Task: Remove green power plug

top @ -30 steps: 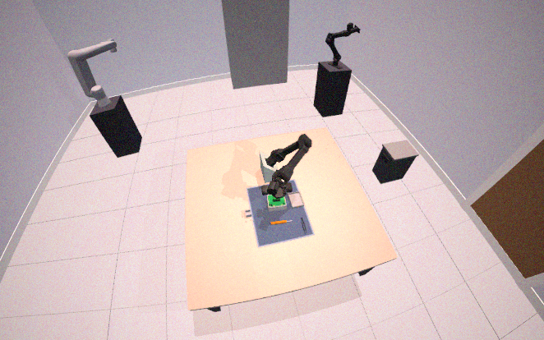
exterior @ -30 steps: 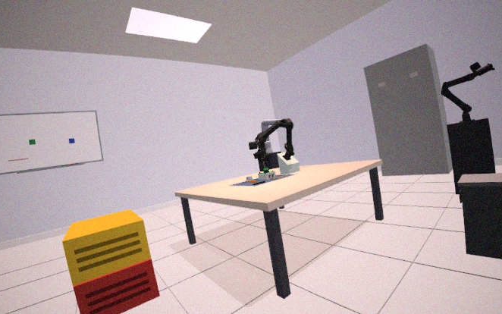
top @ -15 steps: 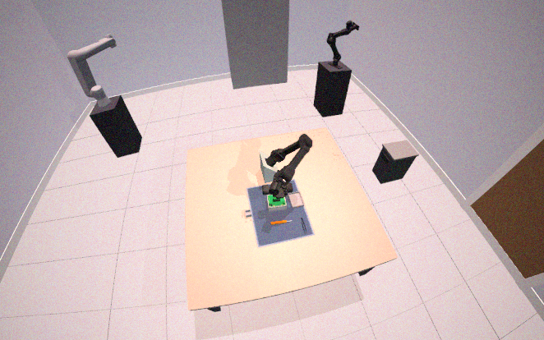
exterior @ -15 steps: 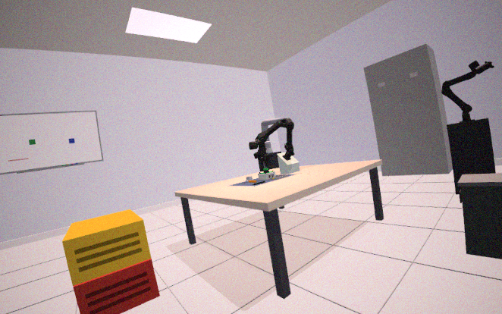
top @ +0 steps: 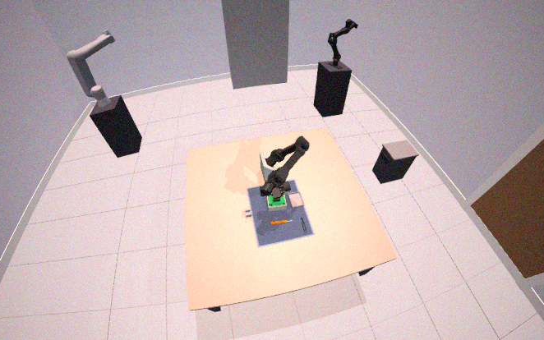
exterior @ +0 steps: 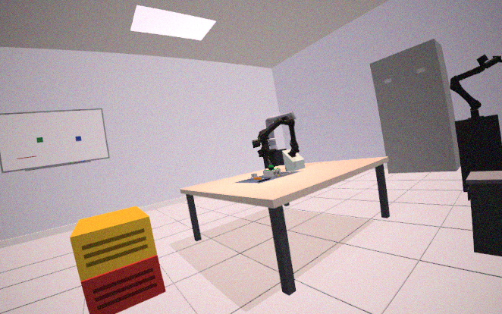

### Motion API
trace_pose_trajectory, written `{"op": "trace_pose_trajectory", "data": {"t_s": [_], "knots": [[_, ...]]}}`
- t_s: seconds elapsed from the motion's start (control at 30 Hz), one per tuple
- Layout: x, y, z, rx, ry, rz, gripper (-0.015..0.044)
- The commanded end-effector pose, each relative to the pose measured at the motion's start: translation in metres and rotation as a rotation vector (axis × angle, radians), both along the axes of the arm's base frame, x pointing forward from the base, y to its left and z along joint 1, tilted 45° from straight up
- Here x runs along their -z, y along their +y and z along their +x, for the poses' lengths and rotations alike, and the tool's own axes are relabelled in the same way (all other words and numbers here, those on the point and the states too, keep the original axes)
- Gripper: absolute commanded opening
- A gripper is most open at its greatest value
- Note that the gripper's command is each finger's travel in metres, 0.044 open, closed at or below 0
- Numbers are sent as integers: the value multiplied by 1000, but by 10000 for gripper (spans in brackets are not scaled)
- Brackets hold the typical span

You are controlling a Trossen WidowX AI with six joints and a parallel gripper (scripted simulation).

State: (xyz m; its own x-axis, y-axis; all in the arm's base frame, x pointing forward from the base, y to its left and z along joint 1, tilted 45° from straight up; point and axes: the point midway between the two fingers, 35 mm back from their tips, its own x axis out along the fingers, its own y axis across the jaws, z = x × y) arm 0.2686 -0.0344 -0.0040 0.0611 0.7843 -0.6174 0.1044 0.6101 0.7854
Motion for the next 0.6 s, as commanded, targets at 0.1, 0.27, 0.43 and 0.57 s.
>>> {"op": "trace_pose_trajectory", "data": {"t_s": [0.1, 0.27, 0.43, 0.57], "knots": [[-13, -8, -2, 28, 30, -121, 0], [-23, -2, 0, 21, 47, -247, 0], [-23, -4, -1, 22, 46, -238, 0], [-17, -11, -2, 28, 32, -136, 0]]}}
